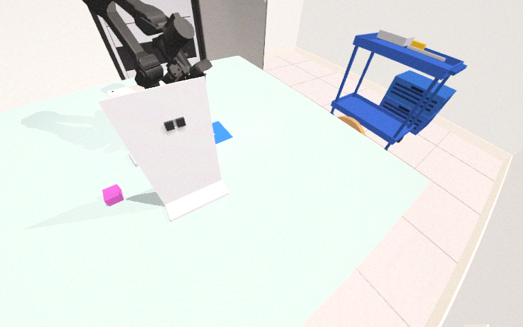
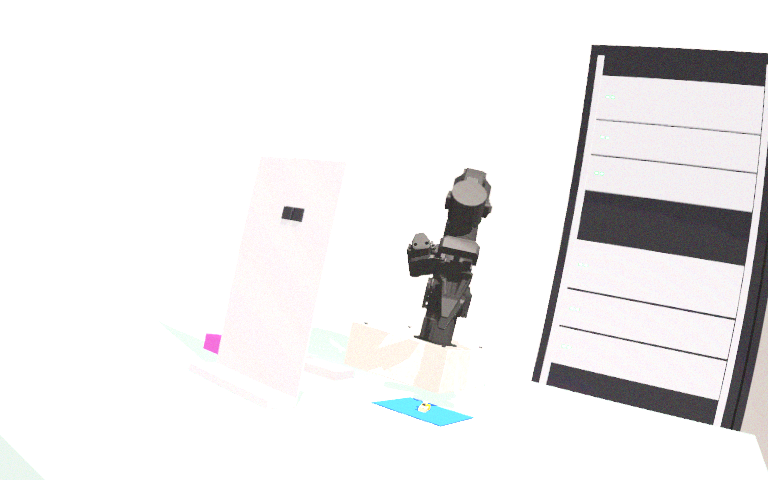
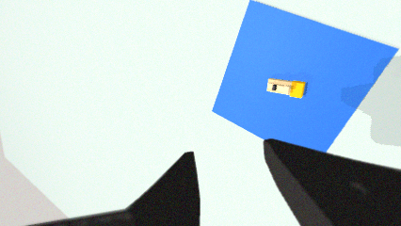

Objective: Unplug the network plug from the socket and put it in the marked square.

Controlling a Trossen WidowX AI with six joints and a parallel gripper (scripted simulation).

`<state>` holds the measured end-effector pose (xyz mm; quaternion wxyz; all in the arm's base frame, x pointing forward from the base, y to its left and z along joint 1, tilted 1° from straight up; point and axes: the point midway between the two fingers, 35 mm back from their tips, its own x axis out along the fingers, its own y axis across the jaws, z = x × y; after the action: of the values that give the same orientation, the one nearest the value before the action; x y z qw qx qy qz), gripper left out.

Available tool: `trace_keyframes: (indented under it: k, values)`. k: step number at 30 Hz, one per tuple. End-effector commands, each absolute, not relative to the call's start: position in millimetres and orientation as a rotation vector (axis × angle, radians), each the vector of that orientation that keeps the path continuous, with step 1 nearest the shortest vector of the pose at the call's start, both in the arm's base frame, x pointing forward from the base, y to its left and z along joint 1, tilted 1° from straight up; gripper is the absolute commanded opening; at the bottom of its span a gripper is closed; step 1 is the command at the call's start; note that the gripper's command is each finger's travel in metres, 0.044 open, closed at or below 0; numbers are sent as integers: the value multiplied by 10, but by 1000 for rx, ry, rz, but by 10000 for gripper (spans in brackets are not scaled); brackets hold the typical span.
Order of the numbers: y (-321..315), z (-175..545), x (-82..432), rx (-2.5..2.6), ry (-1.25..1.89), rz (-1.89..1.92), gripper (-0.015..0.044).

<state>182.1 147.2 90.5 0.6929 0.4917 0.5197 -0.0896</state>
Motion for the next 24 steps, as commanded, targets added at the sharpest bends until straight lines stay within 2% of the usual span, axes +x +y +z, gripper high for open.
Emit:
trace_keyframes:
  k: [1, 24]
  values:
    - [1478, 1056, 1830, 1097, 1162, -194, 156]
    - [1407, 1778, 1761, 1095, 1164, -189, 156]
